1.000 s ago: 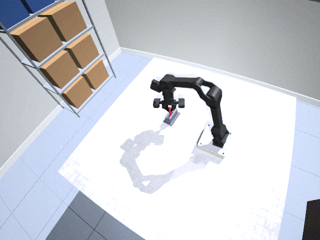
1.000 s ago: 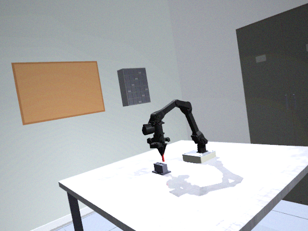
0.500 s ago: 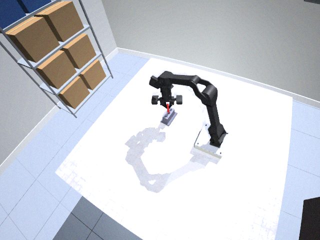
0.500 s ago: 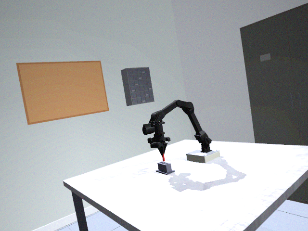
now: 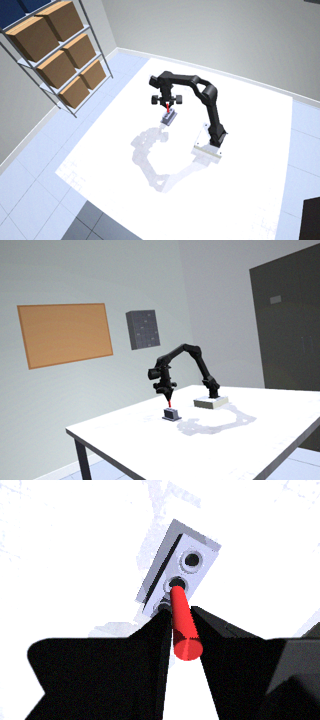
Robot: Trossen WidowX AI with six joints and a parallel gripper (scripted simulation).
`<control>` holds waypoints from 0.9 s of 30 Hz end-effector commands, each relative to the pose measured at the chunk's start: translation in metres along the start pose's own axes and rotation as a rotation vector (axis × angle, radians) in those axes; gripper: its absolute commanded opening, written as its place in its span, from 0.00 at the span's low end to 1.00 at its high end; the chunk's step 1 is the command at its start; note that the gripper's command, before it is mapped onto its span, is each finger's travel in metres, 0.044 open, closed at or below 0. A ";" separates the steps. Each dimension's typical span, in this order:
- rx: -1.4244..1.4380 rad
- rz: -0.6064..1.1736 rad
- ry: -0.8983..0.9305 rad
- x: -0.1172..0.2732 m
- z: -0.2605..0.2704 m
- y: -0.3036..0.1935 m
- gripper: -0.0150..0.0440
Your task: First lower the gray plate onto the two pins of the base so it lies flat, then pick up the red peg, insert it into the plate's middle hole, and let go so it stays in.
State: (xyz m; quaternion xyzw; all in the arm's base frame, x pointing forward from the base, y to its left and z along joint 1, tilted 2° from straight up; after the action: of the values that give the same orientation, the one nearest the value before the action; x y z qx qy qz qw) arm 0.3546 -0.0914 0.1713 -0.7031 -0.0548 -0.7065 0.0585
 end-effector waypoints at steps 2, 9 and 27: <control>0.005 -0.003 0.001 0.001 -0.001 0.000 0.25; 0.005 -0.003 0.001 0.001 -0.002 0.002 0.25; -0.001 -0.001 0.002 0.001 -0.002 0.002 0.25</control>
State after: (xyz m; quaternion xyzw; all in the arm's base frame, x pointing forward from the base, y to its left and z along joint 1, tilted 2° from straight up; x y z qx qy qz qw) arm 0.3533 -0.0934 0.1722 -0.7025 -0.0545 -0.7072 0.0577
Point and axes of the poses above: the point midway between the two fingers, 35 mm back from their tips, its own x axis back along the fingers, its own z axis across the jaws, y = z × x, the point moved 7 cm from there along x, back along the fingers, and after that the axes turned 11 degrees about -x, right-handed, at the moved point
